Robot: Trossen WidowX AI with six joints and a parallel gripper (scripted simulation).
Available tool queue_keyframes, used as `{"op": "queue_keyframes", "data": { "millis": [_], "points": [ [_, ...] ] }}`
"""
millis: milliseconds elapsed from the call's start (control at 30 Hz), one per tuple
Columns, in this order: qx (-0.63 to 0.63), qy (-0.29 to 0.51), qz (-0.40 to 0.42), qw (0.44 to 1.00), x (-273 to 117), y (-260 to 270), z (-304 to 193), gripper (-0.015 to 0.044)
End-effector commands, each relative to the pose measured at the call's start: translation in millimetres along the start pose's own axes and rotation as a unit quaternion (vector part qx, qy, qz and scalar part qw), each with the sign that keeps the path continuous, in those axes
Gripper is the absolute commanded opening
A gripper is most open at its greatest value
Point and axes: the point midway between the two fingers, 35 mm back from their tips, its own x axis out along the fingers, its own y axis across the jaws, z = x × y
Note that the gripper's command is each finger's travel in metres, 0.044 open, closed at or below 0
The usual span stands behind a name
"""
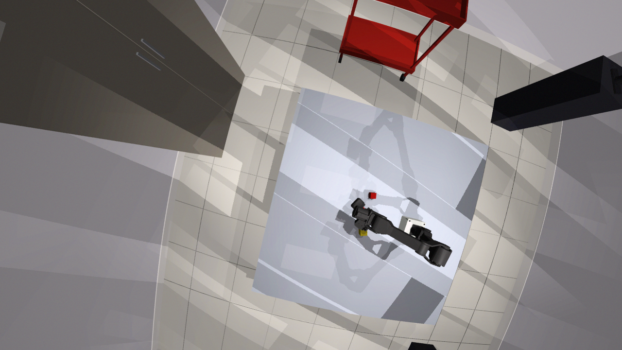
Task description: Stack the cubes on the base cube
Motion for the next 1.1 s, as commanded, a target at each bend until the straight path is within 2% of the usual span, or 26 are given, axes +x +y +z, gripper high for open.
{"op": "queue_keyframes", "data": {
  "millis": [0,200,400,567,1067],
  "points": [
    [0.002,0.005,0.007,1.0,11,4,-2,0.0265],
    [0.002,0.005,0.007,1.0,15,5,-3,0.0265],
    [0.002,0.005,0.007,1.0,15,5,-3,0.0107],
    [0.002,0.005,0.007,1.0,13,4,-2,0.0105],
    [0.002,0.005,0.007,1.0,-32,-2,0,0.0105]
  ]
}}
